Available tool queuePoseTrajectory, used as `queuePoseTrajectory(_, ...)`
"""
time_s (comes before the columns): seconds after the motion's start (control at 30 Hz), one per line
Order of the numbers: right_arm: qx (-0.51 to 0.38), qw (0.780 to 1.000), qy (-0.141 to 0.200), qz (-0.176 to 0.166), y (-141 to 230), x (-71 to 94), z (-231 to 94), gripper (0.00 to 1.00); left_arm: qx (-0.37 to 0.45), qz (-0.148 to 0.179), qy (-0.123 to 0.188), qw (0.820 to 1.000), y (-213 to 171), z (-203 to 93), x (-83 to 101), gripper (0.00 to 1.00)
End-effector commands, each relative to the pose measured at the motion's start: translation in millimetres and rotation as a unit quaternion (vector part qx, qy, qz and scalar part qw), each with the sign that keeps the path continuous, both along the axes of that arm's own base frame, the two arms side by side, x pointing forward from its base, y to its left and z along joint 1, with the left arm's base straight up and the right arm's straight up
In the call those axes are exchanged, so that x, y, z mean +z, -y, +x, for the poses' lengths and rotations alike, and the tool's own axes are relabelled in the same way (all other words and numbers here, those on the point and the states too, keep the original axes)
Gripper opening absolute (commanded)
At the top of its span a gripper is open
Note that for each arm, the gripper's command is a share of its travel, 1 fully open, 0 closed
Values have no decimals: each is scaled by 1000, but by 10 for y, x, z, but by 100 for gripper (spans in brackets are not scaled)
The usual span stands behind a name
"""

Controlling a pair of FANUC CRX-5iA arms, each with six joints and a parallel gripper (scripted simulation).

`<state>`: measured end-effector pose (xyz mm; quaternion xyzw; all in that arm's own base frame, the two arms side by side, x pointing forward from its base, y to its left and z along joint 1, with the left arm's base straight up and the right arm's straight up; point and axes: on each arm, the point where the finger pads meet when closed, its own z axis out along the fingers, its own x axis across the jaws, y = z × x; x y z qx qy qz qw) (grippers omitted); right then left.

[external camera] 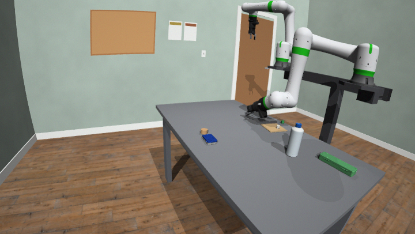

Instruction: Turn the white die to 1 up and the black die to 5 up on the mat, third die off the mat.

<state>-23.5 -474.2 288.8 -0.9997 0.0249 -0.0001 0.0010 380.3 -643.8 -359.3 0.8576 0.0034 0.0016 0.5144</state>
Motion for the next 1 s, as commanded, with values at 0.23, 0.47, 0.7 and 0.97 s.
queuePoseTrajectory(0.23, 0, 1000, 0, -1, 2, 9, -2, 100, 0, -1, 0, 1000, 7, 4, -3, 40)
queuePoseTrajectory(0.47, 0, 1000, 0, -1, 2, 9, -2, 100, 0, -1, 0, 1000, 7, 4, -45, 40)
queuePoseTrajectory(0.7, 0, 1000, 0, -1, 2, 9, -2, 100, 0, -1, 0, 1000, 7, 4, -81, 40)
queuePoseTrajectory(0.97, 0, 1000, 0, -1, 2, 9, -2, 100, 0, -1, 0, 1000, 7, 4, -114, 40)
